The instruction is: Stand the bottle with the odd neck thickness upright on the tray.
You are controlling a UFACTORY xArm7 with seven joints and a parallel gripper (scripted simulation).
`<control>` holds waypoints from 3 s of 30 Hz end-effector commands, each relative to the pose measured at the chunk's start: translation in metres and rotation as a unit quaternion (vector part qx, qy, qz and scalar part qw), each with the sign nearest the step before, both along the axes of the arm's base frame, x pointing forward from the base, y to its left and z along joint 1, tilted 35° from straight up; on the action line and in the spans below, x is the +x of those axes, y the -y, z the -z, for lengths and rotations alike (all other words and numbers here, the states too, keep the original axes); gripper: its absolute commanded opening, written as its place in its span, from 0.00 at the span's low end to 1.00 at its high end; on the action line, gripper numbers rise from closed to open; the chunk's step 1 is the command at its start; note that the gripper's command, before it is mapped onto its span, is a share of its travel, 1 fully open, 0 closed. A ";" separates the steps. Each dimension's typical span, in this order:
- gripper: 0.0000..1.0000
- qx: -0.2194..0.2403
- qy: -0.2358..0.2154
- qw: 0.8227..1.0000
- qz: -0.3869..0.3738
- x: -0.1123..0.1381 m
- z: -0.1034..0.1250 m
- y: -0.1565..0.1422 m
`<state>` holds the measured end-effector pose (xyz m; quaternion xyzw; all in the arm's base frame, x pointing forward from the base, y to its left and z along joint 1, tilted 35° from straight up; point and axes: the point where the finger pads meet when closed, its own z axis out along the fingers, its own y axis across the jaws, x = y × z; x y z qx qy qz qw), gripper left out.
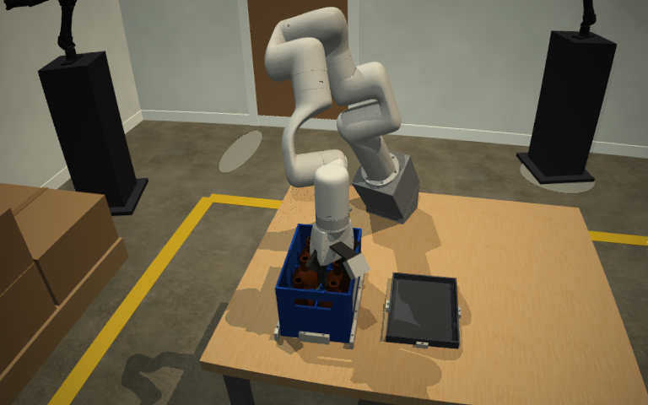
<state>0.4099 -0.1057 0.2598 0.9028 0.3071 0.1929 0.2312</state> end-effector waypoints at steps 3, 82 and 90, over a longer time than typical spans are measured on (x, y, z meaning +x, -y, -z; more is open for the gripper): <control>0.65 0.000 0.002 1.000 0.000 0.001 -0.002 0.000; 0.65 0.000 0.002 1.000 0.000 0.021 0.032 0.012; 0.00 0.000 0.002 1.000 0.000 0.021 0.032 0.012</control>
